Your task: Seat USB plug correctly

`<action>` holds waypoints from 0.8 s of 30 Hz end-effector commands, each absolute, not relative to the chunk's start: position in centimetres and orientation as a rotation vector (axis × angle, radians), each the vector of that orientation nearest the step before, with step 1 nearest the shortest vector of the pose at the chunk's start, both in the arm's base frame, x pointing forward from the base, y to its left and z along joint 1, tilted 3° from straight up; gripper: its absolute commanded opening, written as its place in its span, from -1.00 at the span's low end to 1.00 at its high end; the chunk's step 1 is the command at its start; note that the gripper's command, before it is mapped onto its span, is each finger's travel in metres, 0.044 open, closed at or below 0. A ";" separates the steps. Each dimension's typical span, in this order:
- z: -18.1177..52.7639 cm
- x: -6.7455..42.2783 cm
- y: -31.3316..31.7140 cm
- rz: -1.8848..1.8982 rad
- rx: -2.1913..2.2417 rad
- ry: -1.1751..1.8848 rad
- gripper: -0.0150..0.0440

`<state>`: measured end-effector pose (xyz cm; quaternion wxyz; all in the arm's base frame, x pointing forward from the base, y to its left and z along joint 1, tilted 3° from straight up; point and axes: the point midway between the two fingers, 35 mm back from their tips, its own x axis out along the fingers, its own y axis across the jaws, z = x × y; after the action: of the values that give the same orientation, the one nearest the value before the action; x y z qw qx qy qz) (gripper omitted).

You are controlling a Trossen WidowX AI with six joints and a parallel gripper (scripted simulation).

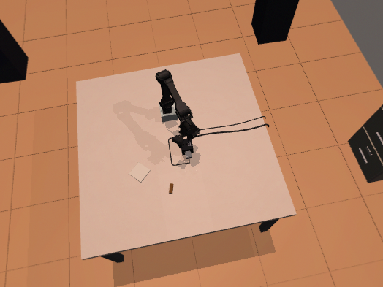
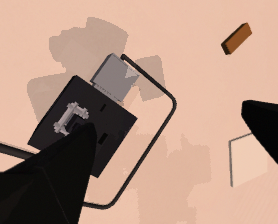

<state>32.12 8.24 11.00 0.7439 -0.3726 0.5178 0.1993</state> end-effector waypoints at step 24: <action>8.1 29.2 10.4 1.256 -1.184 1.208 1.00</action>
<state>29.20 10.34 8.38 0.4959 -0.4890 0.5002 0.5146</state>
